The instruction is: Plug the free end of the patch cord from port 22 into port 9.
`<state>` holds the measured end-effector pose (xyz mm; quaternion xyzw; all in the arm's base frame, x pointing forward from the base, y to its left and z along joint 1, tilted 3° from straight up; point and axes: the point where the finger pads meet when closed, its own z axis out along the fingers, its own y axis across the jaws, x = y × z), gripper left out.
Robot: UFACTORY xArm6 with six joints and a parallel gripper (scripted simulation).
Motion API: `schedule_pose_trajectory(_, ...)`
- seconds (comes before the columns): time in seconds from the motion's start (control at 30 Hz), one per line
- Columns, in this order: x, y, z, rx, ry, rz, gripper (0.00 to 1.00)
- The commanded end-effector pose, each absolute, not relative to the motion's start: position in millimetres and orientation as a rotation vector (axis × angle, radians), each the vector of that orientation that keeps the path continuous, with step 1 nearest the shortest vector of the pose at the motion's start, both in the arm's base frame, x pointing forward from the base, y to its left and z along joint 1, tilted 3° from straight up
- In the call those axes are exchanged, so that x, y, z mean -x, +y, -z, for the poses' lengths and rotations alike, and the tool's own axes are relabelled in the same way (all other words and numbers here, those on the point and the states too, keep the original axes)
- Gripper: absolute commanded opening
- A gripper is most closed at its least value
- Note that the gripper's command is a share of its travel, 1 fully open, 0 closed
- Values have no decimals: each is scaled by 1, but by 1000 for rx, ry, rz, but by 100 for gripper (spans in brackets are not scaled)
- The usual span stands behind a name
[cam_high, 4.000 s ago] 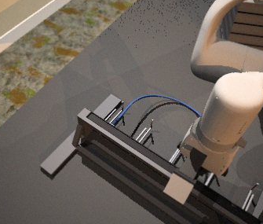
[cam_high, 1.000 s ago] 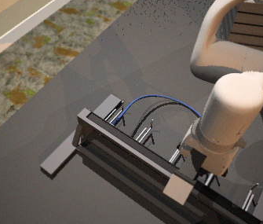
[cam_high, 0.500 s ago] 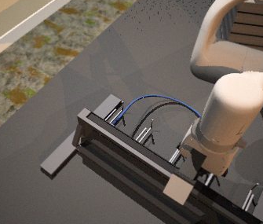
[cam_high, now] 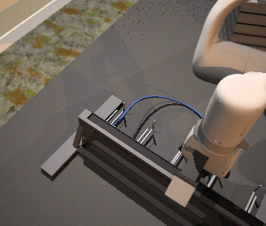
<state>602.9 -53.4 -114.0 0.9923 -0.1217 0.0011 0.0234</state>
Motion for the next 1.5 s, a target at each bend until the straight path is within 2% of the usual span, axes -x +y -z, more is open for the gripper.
schedule_pose_trajectory(0.0,-605,-53,112,-3072,-377,-11,0)
schedule_pose_trajectory(1.47,-609,-54,112,-3072,-377,-11,0)
